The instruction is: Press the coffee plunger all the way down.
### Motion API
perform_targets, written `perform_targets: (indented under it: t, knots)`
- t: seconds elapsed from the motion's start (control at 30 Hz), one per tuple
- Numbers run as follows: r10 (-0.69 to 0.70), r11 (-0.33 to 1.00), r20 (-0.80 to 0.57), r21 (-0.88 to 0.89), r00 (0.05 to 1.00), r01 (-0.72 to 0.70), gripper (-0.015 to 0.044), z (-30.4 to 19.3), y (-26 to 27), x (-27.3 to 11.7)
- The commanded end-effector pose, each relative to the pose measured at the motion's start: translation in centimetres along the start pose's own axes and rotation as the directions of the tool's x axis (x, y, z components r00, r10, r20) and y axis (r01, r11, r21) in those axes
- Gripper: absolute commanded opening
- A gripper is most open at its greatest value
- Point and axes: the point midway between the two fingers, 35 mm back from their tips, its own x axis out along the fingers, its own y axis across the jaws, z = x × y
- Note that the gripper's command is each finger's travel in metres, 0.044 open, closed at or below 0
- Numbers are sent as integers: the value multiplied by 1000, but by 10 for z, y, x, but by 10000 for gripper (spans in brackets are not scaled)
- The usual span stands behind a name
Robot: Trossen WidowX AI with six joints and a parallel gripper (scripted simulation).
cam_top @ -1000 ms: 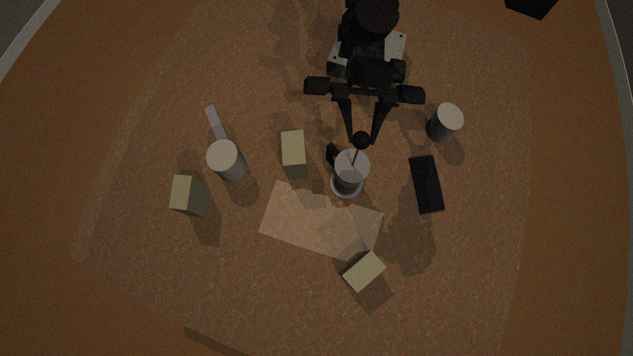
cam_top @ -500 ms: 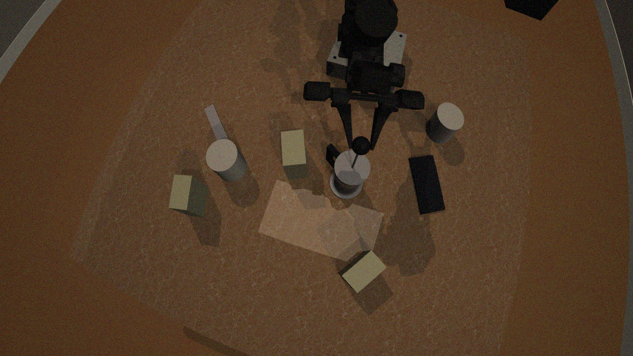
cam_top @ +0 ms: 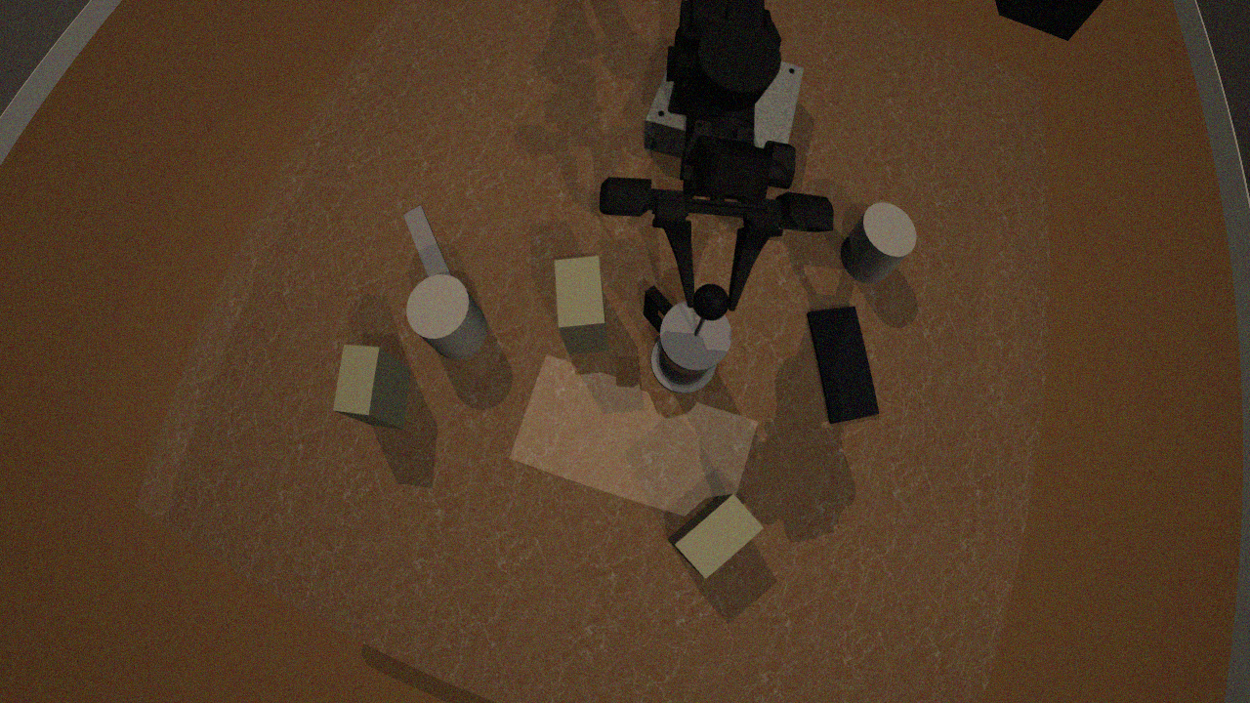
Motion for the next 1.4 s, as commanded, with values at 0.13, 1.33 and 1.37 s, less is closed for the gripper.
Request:
perform_targets:
  t: [0.13,1.33,1.37]
  knots:
    - [-3,1000,-68,-5,998,2,122,-35,-1,14]
    - [-3,1000,-67,-5,998,2,122,-69,0,50]
    - [-3,1000,-67,-5,998,2,122,-68,0,51]
